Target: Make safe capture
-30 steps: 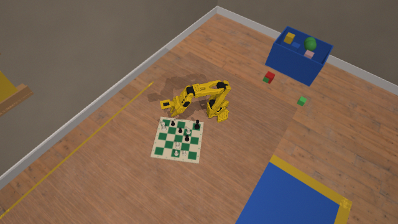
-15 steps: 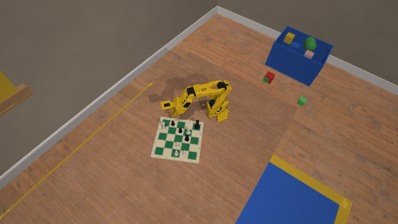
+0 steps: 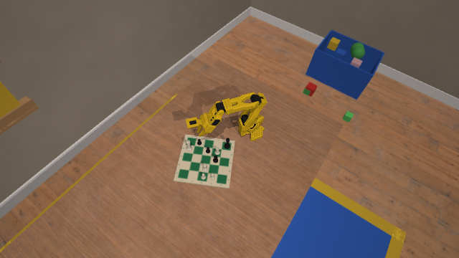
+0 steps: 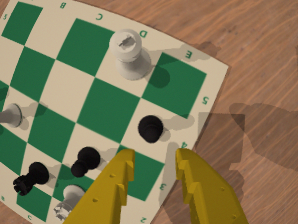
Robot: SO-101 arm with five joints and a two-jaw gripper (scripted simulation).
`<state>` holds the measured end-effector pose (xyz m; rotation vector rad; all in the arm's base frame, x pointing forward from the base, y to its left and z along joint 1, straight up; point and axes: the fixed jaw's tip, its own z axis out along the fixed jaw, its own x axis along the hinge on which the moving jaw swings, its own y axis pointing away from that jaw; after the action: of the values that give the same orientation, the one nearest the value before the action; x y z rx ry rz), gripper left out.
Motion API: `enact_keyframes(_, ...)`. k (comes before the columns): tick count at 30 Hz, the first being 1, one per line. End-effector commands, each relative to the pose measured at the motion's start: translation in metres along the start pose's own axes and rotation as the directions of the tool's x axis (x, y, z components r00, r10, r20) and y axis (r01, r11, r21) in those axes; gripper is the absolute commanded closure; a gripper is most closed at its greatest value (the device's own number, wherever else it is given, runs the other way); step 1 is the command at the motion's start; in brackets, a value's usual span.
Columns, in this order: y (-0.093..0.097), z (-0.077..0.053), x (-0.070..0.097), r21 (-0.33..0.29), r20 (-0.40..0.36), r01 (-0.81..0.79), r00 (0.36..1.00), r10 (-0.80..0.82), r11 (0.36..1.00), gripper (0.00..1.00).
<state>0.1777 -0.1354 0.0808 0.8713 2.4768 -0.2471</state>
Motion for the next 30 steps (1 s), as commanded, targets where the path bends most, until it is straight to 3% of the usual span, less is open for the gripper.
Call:
enact_keyframes(1, 0.002, 0.006, 0.003, -0.005, 0.010, -0.002, 1.000, 0.002, 1.000, 0.91)
enact_keyframes(20, 0.002, 0.044, 0.025, -0.005, 0.009, -0.002, 1.000, 0.002, 1.000, 0.91)
enact_keyframes(30, 0.002, 0.052, 0.030, -0.005, 0.009, -0.002, 1.000, 0.002, 1.000, 0.91)
